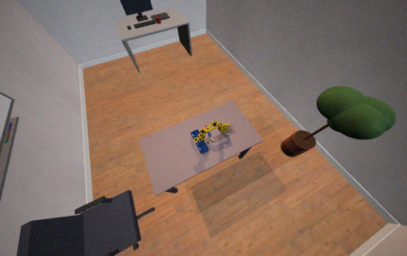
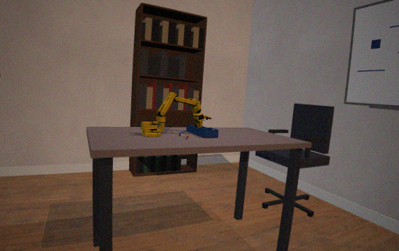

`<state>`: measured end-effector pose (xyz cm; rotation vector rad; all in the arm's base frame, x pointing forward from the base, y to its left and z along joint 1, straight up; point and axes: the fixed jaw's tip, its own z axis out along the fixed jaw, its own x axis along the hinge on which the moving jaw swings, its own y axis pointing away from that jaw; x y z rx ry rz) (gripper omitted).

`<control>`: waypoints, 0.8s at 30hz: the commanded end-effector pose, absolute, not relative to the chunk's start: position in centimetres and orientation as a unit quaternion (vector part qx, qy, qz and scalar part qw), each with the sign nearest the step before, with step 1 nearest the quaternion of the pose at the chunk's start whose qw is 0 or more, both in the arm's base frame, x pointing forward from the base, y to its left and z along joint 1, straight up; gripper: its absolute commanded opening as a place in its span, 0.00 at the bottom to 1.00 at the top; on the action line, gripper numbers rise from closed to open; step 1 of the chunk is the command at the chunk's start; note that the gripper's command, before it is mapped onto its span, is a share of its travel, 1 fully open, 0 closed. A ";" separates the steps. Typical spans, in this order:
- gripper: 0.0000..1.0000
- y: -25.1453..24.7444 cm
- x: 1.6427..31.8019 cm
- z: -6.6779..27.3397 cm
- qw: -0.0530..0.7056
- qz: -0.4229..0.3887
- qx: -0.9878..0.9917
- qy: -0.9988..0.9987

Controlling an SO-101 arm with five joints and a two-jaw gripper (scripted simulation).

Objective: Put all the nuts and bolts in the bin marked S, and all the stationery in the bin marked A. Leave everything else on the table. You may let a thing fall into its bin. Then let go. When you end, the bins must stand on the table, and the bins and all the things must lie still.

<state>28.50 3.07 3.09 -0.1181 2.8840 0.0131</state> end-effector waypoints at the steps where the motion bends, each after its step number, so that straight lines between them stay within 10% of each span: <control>1: 0.00 3.5 29.3 4.7 0.169 0.009 -0.039 0.985; 24: 0.00 3.5 29.4 4.0 0.169 0.009 -0.039 0.985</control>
